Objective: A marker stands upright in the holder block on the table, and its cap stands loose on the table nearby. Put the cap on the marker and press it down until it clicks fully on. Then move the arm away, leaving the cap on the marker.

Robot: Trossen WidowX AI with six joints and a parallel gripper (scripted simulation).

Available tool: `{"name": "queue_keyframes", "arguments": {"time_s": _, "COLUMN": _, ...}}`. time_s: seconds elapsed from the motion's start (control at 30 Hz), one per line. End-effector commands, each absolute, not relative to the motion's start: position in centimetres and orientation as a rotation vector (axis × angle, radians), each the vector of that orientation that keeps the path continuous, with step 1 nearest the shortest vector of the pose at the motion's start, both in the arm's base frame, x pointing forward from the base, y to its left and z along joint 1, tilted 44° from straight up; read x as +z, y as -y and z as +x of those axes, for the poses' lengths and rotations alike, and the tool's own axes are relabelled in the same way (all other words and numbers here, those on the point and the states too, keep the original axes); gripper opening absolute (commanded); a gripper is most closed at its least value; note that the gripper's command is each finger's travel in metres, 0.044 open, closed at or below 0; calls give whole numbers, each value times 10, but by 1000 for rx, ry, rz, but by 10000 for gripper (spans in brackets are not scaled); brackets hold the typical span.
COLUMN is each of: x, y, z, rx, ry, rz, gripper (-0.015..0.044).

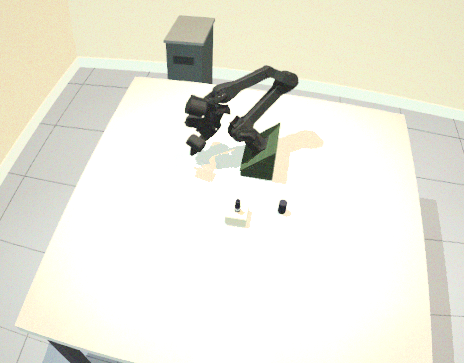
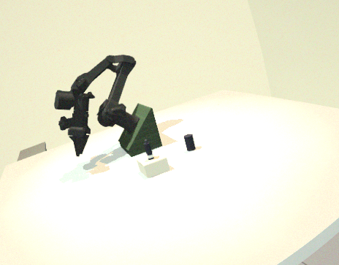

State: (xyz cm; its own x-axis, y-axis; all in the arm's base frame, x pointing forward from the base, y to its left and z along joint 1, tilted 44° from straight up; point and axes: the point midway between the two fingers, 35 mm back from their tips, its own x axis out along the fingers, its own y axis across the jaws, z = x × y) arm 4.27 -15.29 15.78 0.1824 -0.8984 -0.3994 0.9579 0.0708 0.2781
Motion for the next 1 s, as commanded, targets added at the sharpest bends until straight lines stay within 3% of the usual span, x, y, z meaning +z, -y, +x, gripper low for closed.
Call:
{"name": "queue_keyframes", "arguments": {"time_s": 0.0, "x": 158, "y": 153, "z": 44, "rx": -1397, "ry": -143, "rz": 538, "gripper": 374}}
{"name": "queue_keyframes", "arguments": {"time_s": 0.17, "x": 156, "y": 148, "z": 73, "rx": -1265, "ry": -355, "rz": 527, "gripper": 247}}
{"name": "queue_keyframes", "arguments": {"time_s": 0.57, "x": 138, "y": 106, "z": 163, "rx": -895, "ry": -903, "rz": 327, "gripper": 247}}
{"name": "queue_keyframes", "arguments": {"time_s": 0.97, "x": 89, "y": 11, "z": 230, "rx": -559, "ry": -1328, "rz": -102, "gripper": 247}}
